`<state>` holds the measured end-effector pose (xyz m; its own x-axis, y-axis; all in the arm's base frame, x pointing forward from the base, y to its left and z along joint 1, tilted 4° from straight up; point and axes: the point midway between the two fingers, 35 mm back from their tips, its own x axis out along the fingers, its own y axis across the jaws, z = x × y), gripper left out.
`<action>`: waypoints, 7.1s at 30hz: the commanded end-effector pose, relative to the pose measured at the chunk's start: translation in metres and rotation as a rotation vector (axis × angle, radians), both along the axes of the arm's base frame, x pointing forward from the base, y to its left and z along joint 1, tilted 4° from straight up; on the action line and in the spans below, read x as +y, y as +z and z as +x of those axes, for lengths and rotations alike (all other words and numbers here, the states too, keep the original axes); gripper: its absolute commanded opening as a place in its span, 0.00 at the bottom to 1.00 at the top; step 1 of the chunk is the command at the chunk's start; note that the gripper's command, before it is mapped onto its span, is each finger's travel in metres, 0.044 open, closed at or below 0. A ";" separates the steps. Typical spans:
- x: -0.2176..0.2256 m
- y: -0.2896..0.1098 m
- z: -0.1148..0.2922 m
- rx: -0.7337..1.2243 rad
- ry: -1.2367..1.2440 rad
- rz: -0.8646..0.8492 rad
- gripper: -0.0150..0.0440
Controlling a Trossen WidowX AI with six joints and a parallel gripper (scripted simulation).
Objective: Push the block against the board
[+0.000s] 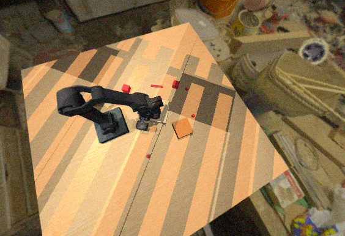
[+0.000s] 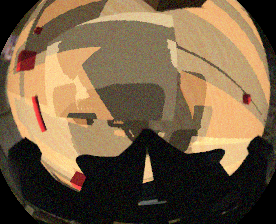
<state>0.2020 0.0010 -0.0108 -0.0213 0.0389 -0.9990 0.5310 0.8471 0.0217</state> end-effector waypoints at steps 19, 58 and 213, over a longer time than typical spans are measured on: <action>-0.012 -0.002 0.022 0.006 -0.003 0.002 0.25; -0.034 -0.002 0.068 0.002 -0.003 0.000 0.25; 0.096 0.000 0.145 -0.092 2.017 0.046 0.25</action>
